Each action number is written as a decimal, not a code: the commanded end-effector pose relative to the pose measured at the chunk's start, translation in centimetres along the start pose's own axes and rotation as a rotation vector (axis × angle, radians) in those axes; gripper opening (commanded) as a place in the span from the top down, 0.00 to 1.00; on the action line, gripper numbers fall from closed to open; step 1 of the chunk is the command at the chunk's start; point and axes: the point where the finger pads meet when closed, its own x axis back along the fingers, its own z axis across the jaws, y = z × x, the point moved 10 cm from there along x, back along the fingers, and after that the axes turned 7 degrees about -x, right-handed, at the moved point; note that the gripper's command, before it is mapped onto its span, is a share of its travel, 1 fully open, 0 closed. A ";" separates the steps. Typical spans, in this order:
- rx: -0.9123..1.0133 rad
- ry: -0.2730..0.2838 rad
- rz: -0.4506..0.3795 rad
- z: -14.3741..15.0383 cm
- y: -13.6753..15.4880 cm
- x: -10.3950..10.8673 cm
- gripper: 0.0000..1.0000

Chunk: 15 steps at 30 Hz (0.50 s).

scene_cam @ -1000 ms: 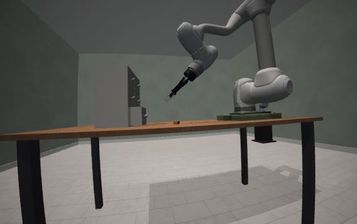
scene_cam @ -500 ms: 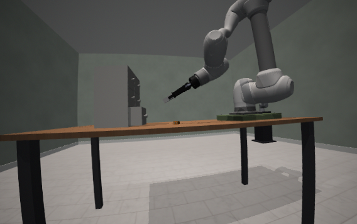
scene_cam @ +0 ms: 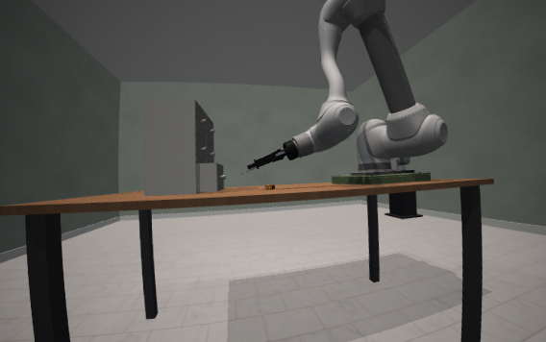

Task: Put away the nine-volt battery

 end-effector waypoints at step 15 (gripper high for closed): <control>0.001 -0.002 0.006 0.3 1.4 -2.2 1.00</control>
